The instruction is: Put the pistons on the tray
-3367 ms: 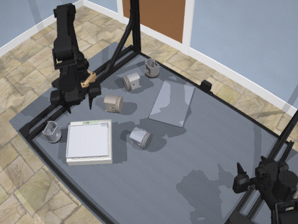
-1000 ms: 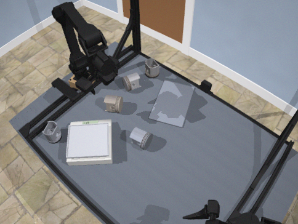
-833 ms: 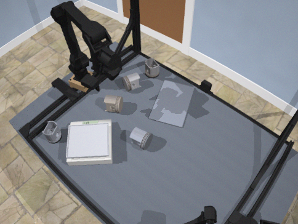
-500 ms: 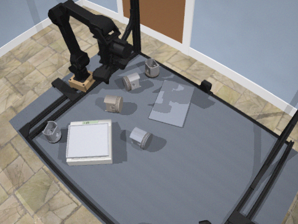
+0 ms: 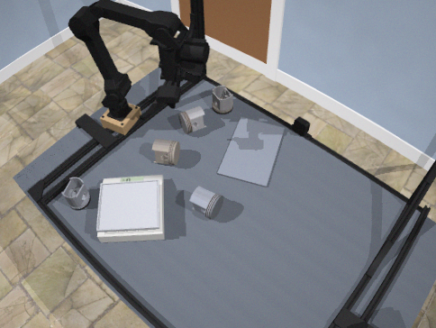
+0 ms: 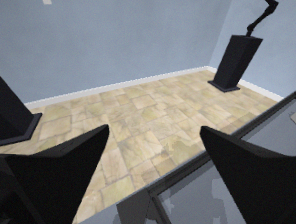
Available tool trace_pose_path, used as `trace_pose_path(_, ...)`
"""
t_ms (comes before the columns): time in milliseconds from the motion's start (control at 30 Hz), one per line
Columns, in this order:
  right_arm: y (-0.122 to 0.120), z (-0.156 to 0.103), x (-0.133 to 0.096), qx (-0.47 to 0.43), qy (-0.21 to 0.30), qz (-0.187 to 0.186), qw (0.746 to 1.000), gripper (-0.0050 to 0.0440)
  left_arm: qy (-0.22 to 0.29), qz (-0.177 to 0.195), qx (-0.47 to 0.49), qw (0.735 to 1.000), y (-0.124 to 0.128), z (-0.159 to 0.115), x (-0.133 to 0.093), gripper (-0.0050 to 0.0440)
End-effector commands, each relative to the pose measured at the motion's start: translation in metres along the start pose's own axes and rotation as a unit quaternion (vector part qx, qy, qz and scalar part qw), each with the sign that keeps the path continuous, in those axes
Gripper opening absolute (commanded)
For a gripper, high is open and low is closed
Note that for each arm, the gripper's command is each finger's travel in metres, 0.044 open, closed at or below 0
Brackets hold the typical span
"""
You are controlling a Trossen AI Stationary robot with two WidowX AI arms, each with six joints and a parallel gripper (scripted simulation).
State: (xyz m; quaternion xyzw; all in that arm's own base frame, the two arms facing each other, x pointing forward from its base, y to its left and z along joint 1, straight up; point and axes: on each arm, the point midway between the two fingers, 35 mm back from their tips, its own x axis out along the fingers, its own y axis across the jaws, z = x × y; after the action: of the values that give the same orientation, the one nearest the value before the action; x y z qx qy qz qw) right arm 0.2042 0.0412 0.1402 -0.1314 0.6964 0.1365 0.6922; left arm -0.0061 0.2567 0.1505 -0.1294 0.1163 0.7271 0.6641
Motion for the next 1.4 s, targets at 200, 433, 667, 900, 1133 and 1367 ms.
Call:
trace_pose_path(200, 0.035, 0.018, 0.0, -0.001, 0.0, 0.001, 1.0, 0.0378, 0.0, 0.064, -0.022, 0.998, 0.039, 0.0, 0.0, 0.044)
trace_pose_path(433, 0.038, 0.02, 0.0, -0.062, -0.026, -0.007, 0.998, 0.0378, 0.04, 0.103, -0.041, 0.993, 0.072, -0.005, 0.002, 0.044)
trace_pose_path(667, 0.038, 0.02, 0.0, -0.123, -0.051, -0.015, 0.991, 0.0378, 0.106, 0.1, -0.048, 0.988, 0.076, -0.012, 0.007, 0.044)
trace_pose_path(900, 0.038, 0.02, 0.0, -0.207, -0.086, -0.025, 0.974, 0.0378, 0.197, 0.095, -0.057, 0.974, 0.075, -0.015, 0.006, 0.044)
trace_pose_path(1133, 0.038, 0.02, 0.0, -0.28, -0.117, -0.034, 0.952, 0.0378, 0.275, 0.091, -0.064, 0.955, 0.075, -0.016, 0.004, 0.044)
trace_pose_path(1367, 0.038, 0.02, 0.01, -0.28, -0.117, -0.034, 0.952, 0.0378, 0.35, 0.085, -0.071, 0.93, 0.074, -0.016, 0.0, 0.044)
